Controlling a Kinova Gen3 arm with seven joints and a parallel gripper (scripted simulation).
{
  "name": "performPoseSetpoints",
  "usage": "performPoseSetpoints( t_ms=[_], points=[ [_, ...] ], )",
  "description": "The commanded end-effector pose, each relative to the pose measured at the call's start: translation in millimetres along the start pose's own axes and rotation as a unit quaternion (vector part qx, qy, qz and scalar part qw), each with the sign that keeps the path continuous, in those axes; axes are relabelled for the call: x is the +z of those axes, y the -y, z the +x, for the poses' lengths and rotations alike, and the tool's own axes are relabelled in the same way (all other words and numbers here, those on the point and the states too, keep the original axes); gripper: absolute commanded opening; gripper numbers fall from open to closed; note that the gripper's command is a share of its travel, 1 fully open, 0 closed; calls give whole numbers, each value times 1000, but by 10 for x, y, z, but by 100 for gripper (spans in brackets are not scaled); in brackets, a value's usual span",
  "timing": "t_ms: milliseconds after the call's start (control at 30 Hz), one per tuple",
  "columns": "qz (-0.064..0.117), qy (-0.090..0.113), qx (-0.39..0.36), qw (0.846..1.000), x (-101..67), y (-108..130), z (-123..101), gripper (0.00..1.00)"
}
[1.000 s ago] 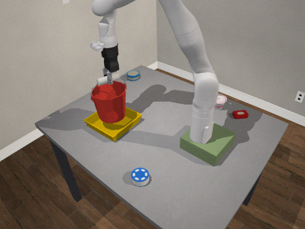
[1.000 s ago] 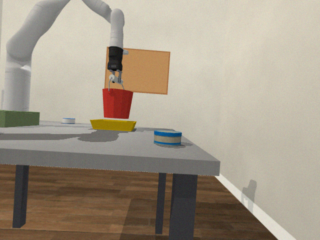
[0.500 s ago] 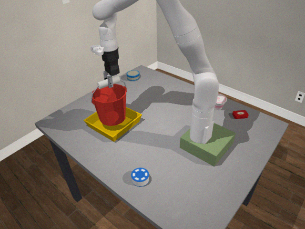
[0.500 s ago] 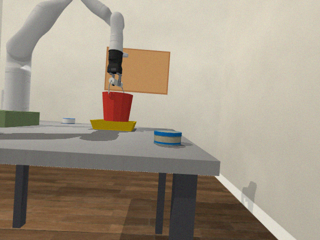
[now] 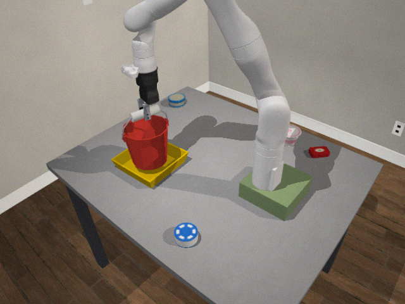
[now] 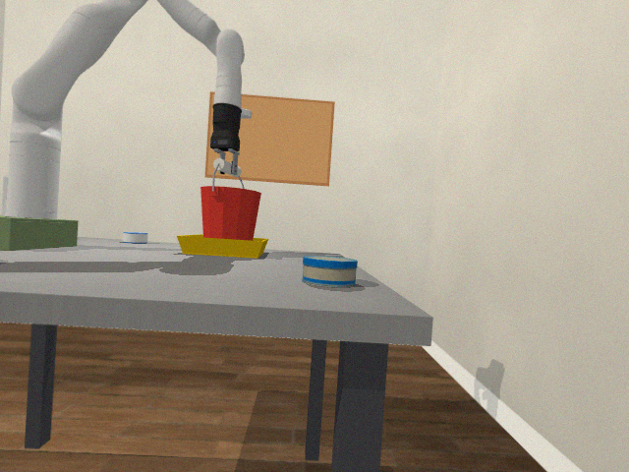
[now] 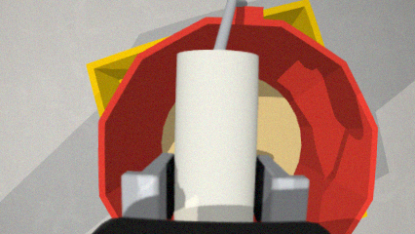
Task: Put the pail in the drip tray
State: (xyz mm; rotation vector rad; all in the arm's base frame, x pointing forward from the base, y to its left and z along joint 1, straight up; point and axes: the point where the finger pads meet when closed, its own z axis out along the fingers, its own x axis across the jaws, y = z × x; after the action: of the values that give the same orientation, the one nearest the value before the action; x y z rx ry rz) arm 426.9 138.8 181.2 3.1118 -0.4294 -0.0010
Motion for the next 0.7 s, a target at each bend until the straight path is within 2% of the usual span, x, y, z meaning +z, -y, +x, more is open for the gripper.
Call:
performPoseSetpoints(
  t_ms=[0,667],
  points=[
    [1,-1,0,1000,36,3,5,0],
    [1,-1,0,1000,175,4,5,0]
  ],
)
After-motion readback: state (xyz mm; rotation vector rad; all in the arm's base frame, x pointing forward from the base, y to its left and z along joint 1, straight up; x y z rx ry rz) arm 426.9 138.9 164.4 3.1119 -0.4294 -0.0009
